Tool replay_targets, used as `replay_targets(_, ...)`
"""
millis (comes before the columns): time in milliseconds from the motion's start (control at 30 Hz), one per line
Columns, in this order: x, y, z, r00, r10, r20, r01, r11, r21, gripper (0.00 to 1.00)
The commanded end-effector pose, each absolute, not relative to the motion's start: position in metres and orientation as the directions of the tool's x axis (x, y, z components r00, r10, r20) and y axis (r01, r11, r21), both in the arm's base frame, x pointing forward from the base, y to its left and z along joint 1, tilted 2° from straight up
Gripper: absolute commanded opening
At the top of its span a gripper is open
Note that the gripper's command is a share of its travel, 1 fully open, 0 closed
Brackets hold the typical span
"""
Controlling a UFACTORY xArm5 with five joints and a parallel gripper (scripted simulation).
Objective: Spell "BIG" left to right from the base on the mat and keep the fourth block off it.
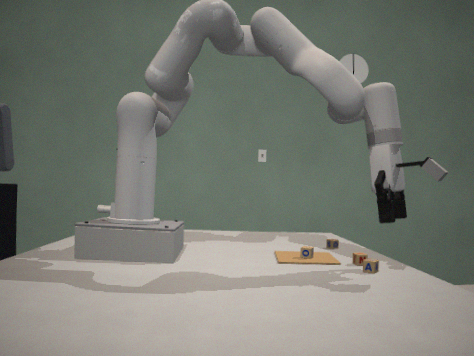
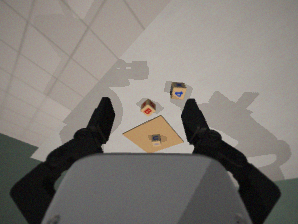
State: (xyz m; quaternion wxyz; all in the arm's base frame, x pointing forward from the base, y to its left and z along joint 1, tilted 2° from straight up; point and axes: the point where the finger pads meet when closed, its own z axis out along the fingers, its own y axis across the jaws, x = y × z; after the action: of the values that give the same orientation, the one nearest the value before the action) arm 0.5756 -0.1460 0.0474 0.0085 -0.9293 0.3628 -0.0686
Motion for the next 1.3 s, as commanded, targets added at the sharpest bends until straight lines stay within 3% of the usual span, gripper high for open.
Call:
replay_targets(0, 0.577, -0.146, 0.049, 0.727, -0.675, 0.125, -0.673, -0.737, -0.068, 1.00)
replay_targets(433, 0.577, -0.148, 0.050, 0.725, -0.677, 0.131, -0.674, -0.735, -0.071, 1.00)
replay_targets(700, 0.560, -0.185, 0.069, 0.639, -0.707, 0.304, -0.696, -0.699, -0.162, 1.00)
replay_targets(833, 0.560, -0.186, 0.070, 0.636, -0.707, 0.308, -0.697, -0.698, -0.164, 1.00)
replay_targets(900, 0.546, -0.202, 0.082, 0.581, -0.714, 0.390, -0.701, -0.683, -0.207, 1.00)
replay_targets(1267, 0.518, -0.224, 0.106, 0.478, -0.713, 0.513, -0.699, -0.662, -0.269, 1.00)
